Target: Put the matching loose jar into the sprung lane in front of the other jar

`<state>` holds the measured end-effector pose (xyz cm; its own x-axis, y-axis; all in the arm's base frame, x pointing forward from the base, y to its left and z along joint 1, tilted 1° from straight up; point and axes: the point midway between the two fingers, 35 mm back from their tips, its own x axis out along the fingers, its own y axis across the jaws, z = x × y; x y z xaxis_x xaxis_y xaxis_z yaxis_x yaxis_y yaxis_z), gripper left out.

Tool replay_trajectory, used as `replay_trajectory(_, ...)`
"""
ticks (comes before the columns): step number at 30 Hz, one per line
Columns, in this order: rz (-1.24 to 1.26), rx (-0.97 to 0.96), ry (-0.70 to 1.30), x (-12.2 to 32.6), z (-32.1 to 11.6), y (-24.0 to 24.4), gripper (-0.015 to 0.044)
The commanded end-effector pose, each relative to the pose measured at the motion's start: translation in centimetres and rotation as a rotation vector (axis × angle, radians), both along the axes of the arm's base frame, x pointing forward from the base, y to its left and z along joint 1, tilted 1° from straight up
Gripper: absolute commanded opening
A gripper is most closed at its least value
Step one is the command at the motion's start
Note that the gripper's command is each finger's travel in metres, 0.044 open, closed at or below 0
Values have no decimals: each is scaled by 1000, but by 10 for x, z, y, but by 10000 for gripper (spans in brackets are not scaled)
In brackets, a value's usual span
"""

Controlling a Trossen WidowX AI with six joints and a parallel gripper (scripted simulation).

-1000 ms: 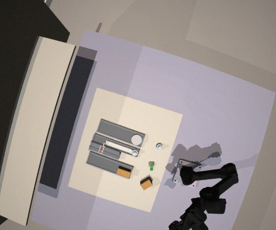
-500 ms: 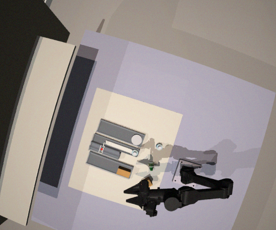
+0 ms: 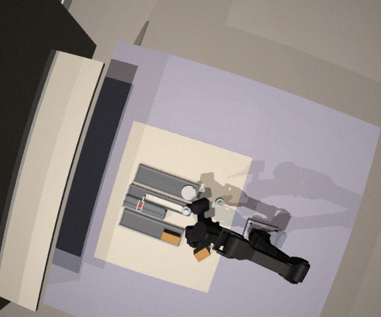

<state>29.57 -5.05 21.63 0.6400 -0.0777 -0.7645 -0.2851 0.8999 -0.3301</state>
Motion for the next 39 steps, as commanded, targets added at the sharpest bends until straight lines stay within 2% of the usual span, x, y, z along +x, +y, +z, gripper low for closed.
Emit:
replay_trajectory(1, -170, 75, 239, -33, -47, -29, 440)
replay_trajectory(8, -447, 243, 619, -107, -99, -57, 440)
replay_trajectory(16, -454, 248, 628, -102, -99, -58, 440)
replay_trajectory(21, -454, 248, 628, -100, -134, -58, 440)
replay_trajectory(39, -453, 248, 627, -98, -156, -59, 440)
